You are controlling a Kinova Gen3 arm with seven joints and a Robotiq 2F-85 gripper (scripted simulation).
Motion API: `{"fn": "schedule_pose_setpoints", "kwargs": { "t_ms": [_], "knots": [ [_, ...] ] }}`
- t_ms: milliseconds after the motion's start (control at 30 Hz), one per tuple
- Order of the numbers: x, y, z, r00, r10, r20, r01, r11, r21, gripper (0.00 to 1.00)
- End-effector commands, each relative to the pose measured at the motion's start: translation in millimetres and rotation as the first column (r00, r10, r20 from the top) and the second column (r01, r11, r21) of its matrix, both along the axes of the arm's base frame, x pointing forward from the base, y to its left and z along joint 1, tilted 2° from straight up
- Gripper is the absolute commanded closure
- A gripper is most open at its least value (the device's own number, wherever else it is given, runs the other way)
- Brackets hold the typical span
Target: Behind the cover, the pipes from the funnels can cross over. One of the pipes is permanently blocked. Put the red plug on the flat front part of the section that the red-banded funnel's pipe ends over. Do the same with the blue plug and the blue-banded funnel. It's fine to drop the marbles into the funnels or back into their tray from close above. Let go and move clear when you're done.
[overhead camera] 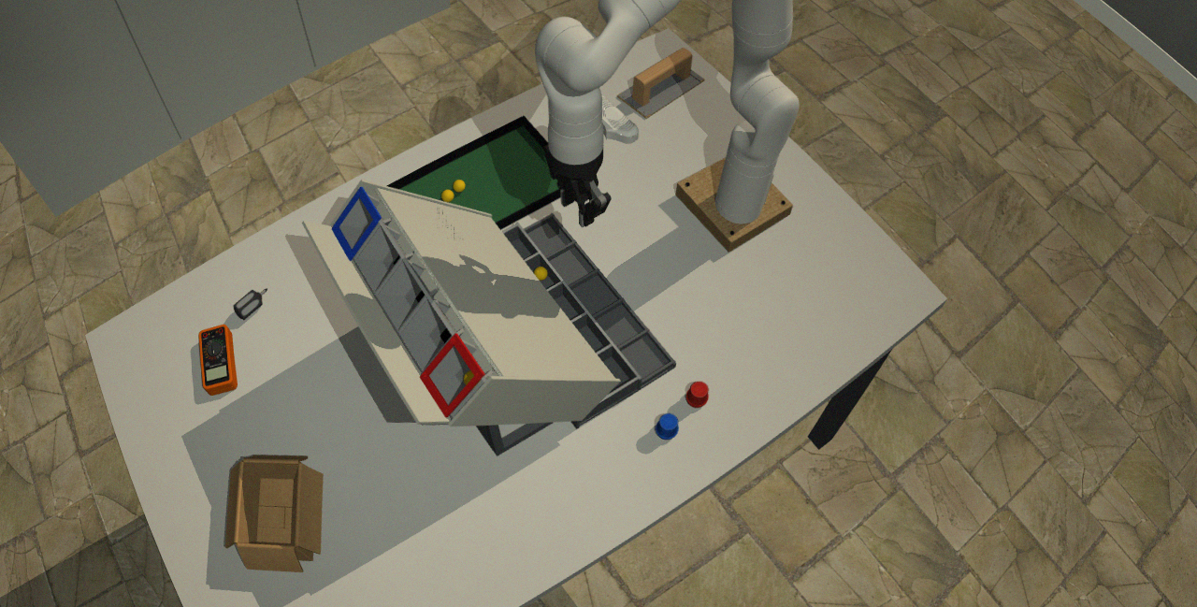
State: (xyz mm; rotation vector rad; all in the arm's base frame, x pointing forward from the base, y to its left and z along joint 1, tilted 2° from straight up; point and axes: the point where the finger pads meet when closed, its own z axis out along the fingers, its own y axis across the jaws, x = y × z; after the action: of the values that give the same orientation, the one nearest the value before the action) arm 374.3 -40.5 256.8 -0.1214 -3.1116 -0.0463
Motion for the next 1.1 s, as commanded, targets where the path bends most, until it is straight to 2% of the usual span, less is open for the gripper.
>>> {"fn": "schedule_pose_setpoints", "kwargs": {
  "t_ms": [0,167,200,300,467,733,767,1067],
  "knots": [
    [0.3,0.0,0.6,1.0,0.0,0.002,0.0,1.0,0.0,0.5],
    [0.3,0.0,0.6,1.0,0.0,0.002,0.0,1.0,0.0,0.5],
    [-9.0,-59.4,-35.3,1.0,0.0,0.002,0.0,1.0,0.0,0.5],
    [-10.3,-70.6,-41.6,1.0,0.0,0.002,0.0,1.0,0.0,0.5],
    [-19.7,-127.3,-76.3,1.0,0.0,0.002,0.0,1.0,0.0,0.5],
    [-19.7,-127.3,-76.3,1.0,0.0,0.002,0.0,1.0,0.0,0.5],
    [-27.6,-172.0,-104.0,1.0,-0.009,0.007,0.009,1.0,-0.005,0.5],
    [-27.6,-172.0,-104.0,1.0,-0.009,0.007,0.009,1.0,-0.005,0.5]
  ]
}}
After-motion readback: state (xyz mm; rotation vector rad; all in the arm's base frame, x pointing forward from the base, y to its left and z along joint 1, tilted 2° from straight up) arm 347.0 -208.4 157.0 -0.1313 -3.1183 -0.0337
